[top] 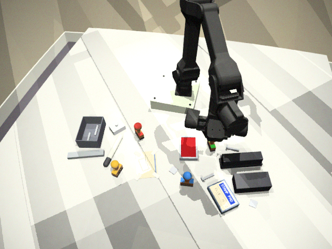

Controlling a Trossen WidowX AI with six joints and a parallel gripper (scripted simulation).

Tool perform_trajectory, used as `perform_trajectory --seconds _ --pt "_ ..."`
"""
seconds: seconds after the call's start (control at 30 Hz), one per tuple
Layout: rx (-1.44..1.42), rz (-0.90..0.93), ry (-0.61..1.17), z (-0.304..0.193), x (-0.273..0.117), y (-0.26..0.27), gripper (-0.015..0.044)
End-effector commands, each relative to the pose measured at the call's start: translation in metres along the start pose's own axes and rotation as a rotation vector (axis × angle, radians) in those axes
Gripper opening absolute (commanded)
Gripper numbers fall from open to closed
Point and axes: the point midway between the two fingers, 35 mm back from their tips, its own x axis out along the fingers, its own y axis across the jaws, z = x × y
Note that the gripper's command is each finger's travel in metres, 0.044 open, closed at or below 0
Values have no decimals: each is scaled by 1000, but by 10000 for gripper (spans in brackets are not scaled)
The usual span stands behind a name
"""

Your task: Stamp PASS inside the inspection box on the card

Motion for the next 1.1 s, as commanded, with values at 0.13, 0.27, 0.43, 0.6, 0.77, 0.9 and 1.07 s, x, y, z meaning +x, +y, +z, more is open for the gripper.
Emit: perform_trajectory --seconds 0.13,0.27,0.43,0.6,0.77,0.9,1.07 --pt "4 -7 2 -1 14 -2 226" --pt "4 -7 2 -2 20 -2 226" --pt "4 -7 2 -3 28 -3 226" --pt "4 -7 2 -3 35 -3 226" --pt "0 -1 3 -3 33 -2 147" --pt "0 -1 3 -3 33 -2 120" --pt "0 -1 3 -3 33 -2 87"
